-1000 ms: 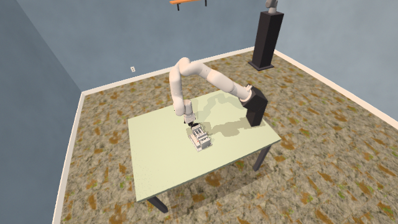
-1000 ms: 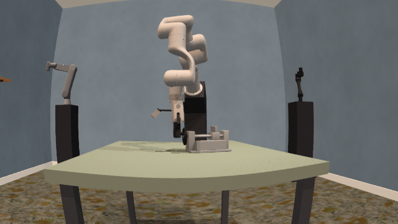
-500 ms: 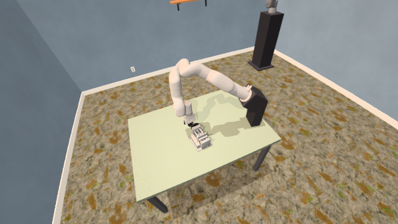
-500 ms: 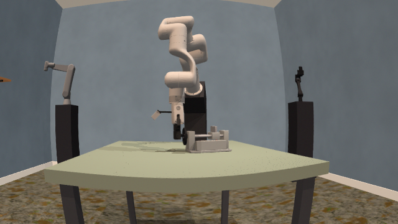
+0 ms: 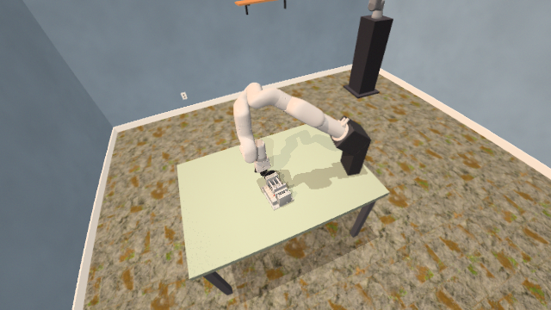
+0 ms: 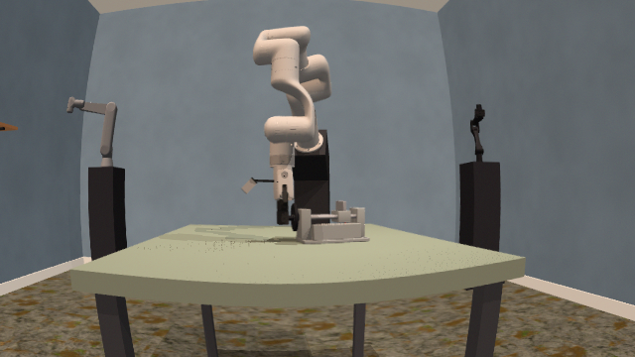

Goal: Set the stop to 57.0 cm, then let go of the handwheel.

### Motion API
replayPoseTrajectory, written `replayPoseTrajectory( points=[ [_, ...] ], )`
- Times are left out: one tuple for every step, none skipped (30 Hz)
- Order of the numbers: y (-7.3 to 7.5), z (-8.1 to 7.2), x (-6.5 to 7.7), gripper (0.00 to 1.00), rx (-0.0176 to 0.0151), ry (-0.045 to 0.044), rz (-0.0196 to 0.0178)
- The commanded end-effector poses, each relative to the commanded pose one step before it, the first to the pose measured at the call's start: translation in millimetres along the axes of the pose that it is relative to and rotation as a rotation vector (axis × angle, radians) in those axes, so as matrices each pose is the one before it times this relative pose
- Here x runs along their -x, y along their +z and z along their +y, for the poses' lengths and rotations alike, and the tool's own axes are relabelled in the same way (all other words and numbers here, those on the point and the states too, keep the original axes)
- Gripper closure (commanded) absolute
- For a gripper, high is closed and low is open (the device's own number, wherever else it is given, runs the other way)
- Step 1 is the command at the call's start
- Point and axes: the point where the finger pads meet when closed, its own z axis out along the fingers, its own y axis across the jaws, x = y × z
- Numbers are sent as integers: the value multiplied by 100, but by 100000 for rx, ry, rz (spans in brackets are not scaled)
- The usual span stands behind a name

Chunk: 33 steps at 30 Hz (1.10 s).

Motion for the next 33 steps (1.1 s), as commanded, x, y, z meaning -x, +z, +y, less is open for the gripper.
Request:
replayPoseTrajectory(
  points=[
    [140, 37, -34, 94, 103, 57, -125],
    [48, -8, 0, 94, -13, -4, -2],
    [47, -11, 0, 94, -17, -6, -3],
    [47, -14, 0, 94, -21, -7, -3],
    [55, 22, -4, 94, 10, 2, 21],
    [55, 20, -3, 94, 7, 1, 16],
    [55, 17, -2, 94, 5, 1, 11],
    [56, 15, -1, 94, 2, 0, 6],
    [56, 12, 0, 94, 0, 0, 1],
    [57, 10, 1, 94, -3, 0, -5],
    [57, 7, 2, 94, -5, -1, -10],
    [57, 5, 4, 94, -7, -1, -16],
    [0, 0, 0, 94, 0, 0, 0],
    [0, 0, 0, 94, 0, 0, 0],
    [58, 2, 5, 94, -9, -2, -22],
    [81, 33, -6, 94, -5, -2, 25],
    [85, 36, -5, 94, -3, -1, 19],
    [86, 36, -2, 94, -1, -1, 6],
    [88, 35, 2, 94, 1, 0, -8],
    [89, 35, 5, 94, 3, 2, -21],
    [104, 49, 3, 94, 1, 0, -13],
    [138, 86, -5, 94, -7, -3, 21],
    [141, 89, 1, 94, 1, 1, -5],
    [152, 104, 5, 94, 8, 3, -22],
    [220, 197, -3, 94, -5, -2, 11],
    [268, 291, 2, 94, 4, 1, -10],
    [330, 506, 2, 94, 2, 0, -4],
    [243, 621, 1, 94, 1, 1, -2],
    [101, 671, 0, 94, 0, 0, 1],
    [0, 0, 0, 94, 0, 0, 0],
    [0, 0, 0, 94, 0, 0, 0],
    [-18, 462, 0, 94, 0, 0, 1],
    [-70, 341, -1, 94, -1, -1, -3]
  ],
)
